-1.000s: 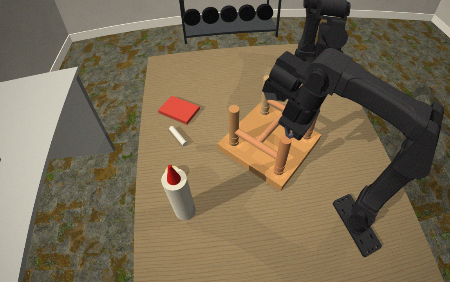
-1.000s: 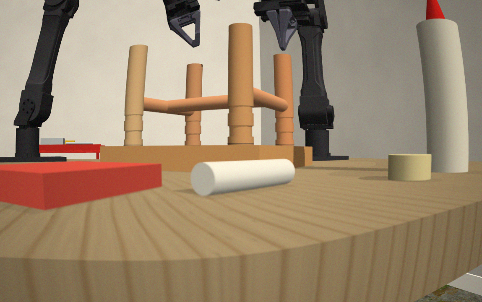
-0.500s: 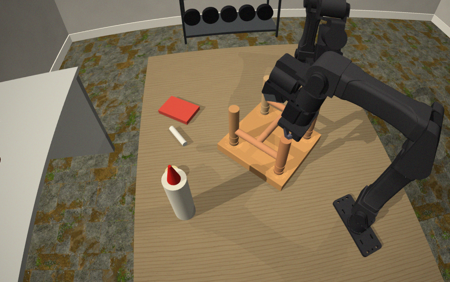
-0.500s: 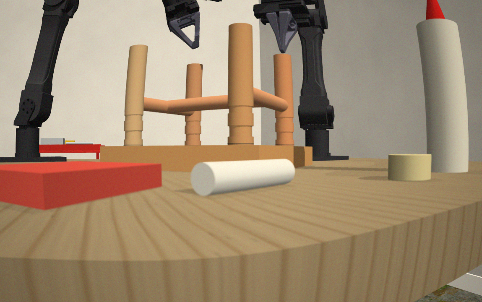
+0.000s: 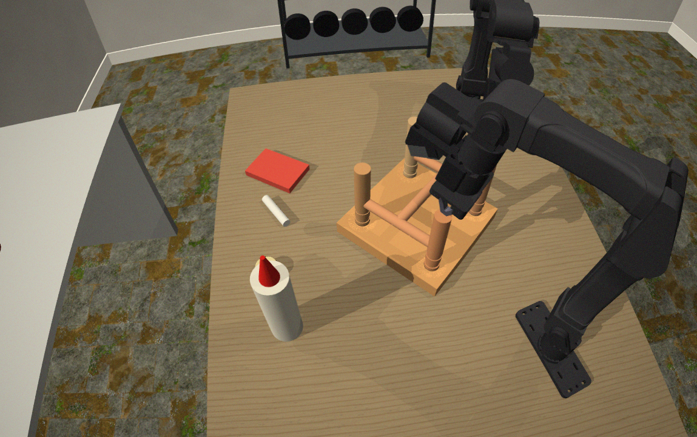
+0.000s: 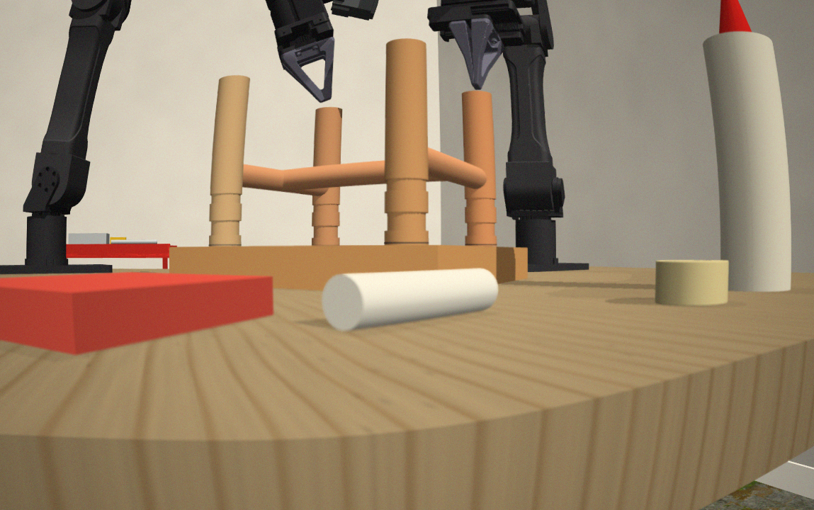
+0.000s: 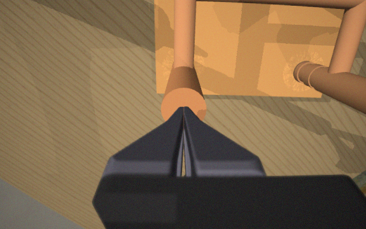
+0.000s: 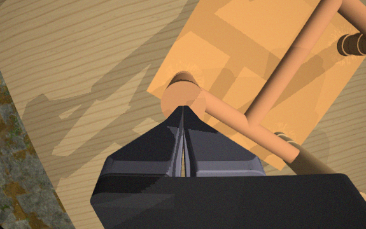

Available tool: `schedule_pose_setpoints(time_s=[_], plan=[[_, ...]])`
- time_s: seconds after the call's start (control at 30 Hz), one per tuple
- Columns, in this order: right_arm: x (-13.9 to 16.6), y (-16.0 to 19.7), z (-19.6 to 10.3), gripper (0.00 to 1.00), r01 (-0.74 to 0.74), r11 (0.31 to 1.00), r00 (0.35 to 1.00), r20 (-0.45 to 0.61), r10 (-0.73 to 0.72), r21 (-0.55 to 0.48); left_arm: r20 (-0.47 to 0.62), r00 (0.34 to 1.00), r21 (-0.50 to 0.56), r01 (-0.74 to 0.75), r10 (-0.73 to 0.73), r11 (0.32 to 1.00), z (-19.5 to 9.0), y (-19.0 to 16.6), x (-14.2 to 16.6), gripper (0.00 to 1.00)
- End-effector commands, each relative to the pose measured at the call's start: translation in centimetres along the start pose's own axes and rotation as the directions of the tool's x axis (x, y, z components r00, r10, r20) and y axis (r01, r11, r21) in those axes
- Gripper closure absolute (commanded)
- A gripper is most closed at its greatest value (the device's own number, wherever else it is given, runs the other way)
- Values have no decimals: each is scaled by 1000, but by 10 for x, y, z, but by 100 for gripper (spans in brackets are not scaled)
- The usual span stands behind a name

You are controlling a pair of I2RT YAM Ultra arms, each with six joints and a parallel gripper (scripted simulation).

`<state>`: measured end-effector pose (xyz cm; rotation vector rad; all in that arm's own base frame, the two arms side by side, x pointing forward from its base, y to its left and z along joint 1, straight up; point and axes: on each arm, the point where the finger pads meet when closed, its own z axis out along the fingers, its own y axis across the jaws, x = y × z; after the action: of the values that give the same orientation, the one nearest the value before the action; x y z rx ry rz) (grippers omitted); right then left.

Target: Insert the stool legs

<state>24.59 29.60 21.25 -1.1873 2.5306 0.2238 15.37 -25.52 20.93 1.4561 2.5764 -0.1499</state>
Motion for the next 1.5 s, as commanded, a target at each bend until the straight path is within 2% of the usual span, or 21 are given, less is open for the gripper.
schedule_pose_setpoints(time_s=[0.0, 0.13, 0.37, 0.4, 0.53, 0.57, 0.6, 0.63, 0.73, 0.8, 0.87, 0.9, 1.0, 1.1, 1.13, 1.2, 1.23, 1.33, 1.37, 1.47], plan=[[-10, -1, -10, 100, 2, 1000, 998, 71, -2, -1, 55, 999, 4, -2, 2, 1000, -11, -3, -8, 100], [-4, -4, -1, 100, -5, 1000, 998, 57, 5, 2, 55, 999, 4, -2, 2, 1000, -11, -3, -8, 100], [-7, -5, -5, 100, -7, 1000, 998, 70, 7, 2, 55, 999, 4, -2, 2, 1000, -11, -3, -8, 100], [-7, -3, -5, 100, -2, 1000, 997, 72, 2, 0, -34, 999, 0, 0, 0, 1000, 7, 0, 5, 100], [-8, -2, -6, 100, -1, 1000, 997, 74, 1, 0, -50, 999, 0, 0, 0, 1000, 10, 0, 8, 100], [-9, -1, -3, 100, 2, 1000, 998, 69, -2, -1, -19, 1000, 0, 0, 0, 1000, 21, 0, 2, 100], [9, 0, 12, 100, 0, 1000, 1000, -21, 0, 0, -48, 999, 0, 1, -1, 1000, 22, 0, 8, 100], [-7, -3, -6, 100, -3, 1000, 997, 72, 2, 1, 17, 1000, -1, 0, 0, 1000, -1, -1, -1, 100], [-7, -3, -7, 100, -2, 1000, 997, 74, 2, 1, -23, 1000, 6, 1, -1, 1000, -1, -2, 2, 100], [-7, -3, -5, 100, -3, 1000, 997, 71, 2, 1, 7, 1000, 7, 2, -2, 1000, -12, -2, 3, 100], [-7, -3, -5, 100, -3, 1000, 998, 70, 2, 1, -17, 1000, 6, 2, -2, 1000, -8, -2, 1, 100], [-7, -3, -5, 100, -3, 1000, 998, 70, 2, 1, 22, 1000, 3, 2, -2, 1000, -12, -1, -3, 100], [-7, -3, -5, 100, -3, 1000, 998, 70, 2, 1, 19, 1000, 4, 2, -2, 1000, -11, -2, -3, 100], [-7, -3, -5, 100, -3, 1000, 998, 70, 2, 1, -9, 1000, 3, 2, -1, 1000, -9, -2, -4, 100], [-7, -3, -5, 100, -3, 1000, 998, 70, 2, 1, -15, 1000, 0, 3, -3, 1000, -27, 0, 8, 100], [-7, -3, -5, 100, -3, 1000, 998, 70, 2, 1, -6, 1000, 2, 0, 0, 1000, -39, -2, 10, 100], [-7, -3, -5, 100, -3, 1000, 998, 70, 2, 1, -30, 1000, 1, -1, 1, 1000, -32, -2, 2, 100], [-7, -3, -5, 100, -3, 1000, 998, 70, 2, 1, 33, 999, 1, -3, 3, 1000, -47, -3, -11, 100], [-7, -3, -5, 100, -3, 1000, 998, 70, 2, 1, 65, 998, 1, -5, 5, 1000, -58, -3, 0, 100], [-7, -3, -5, 100, -3, 1000, 998, 70, 2, 1, 66, 998, 2, -5, 5, 1000, -58, -3, 0, 100]])
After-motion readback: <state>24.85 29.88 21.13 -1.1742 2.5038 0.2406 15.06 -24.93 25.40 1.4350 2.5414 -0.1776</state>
